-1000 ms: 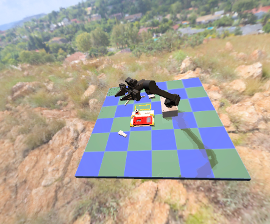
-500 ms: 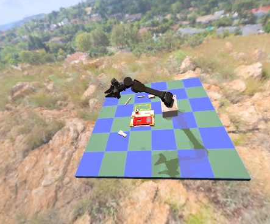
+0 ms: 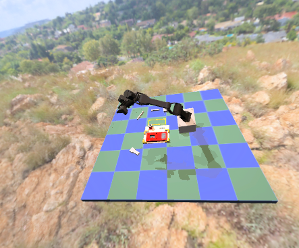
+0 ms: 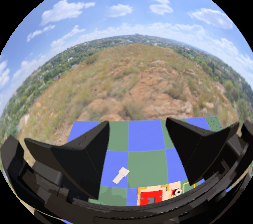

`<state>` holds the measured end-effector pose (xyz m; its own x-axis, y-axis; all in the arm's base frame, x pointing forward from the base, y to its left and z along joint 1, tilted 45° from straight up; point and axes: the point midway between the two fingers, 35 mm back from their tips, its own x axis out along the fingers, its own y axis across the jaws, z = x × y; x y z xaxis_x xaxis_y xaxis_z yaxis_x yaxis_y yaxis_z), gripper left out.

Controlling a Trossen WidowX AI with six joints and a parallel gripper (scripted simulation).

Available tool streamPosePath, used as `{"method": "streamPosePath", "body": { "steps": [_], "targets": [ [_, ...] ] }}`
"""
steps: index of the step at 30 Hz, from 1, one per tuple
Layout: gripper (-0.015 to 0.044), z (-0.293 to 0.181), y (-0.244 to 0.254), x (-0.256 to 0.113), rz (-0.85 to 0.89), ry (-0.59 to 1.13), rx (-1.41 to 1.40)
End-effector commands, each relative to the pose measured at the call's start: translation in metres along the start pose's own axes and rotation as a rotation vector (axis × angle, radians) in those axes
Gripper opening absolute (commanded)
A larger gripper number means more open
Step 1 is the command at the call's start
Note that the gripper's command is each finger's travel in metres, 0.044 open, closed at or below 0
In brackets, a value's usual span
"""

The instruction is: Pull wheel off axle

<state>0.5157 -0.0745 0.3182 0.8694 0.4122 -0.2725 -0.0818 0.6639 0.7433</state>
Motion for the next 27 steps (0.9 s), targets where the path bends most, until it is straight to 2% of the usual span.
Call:
{"method": "streamPosePath", "body": {
  "steps": [1,14,27],
  "targets": [
    [0.0300,-0.038,-0.045,0.020,-0.077,0.126,0.000],
    [0.0300,-0.167,-0.153,0.039,-0.199,0.560,-0.018],
    [0.0300,-0.309,-0.210,0.003,-0.116,1.054,0.021]
  ]
}}
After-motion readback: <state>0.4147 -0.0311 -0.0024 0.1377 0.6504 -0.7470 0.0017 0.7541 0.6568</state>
